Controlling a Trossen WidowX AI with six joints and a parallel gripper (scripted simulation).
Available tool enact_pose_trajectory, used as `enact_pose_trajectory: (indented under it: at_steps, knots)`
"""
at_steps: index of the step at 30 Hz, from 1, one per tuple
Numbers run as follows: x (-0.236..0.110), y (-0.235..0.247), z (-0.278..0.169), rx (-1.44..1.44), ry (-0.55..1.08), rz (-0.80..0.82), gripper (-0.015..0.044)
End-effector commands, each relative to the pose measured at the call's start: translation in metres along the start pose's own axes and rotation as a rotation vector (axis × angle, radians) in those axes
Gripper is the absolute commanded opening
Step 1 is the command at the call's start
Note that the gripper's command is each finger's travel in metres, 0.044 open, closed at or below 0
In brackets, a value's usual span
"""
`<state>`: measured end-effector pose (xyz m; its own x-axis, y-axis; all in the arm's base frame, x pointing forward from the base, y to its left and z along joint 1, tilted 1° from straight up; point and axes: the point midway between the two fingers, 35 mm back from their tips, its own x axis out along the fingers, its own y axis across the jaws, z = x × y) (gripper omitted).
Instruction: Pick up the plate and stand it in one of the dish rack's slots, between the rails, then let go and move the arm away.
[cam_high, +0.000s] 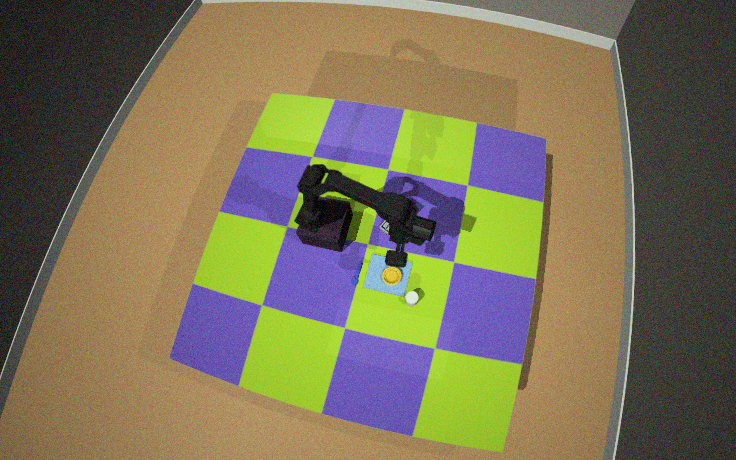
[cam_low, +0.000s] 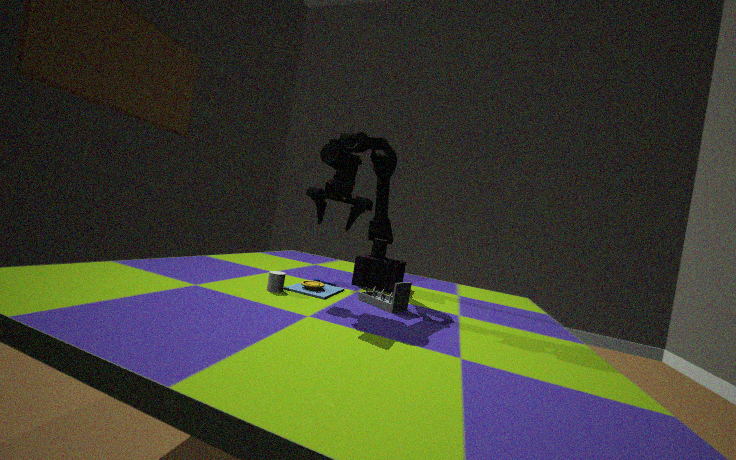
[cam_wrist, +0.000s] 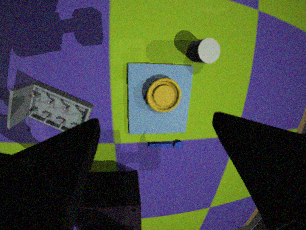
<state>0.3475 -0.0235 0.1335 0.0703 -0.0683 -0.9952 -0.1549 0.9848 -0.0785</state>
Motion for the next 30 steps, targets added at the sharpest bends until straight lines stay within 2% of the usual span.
enact_pose_trajectory:
  at_steps: [1, 7, 9, 13, 15, 30]
  knots:
    - [0.018, -0.035, -0.022, 0.06, 0.044, 0.065, 0.04]
    - [0.022, -0.038, -0.023, 0.064, 0.046, 0.068, 0.04]
    - [0.044, -0.039, -0.023, 0.064, 0.046, 0.068, 0.04]
    - [0.11, -0.04, -0.033, 0.064, 0.047, 0.068, 0.04]
    - [0.13, -0.039, -0.039, 0.064, 0.047, 0.067, 0.04]
    - [0.143, -0.038, -0.036, 0.064, 0.047, 0.068, 0.04]
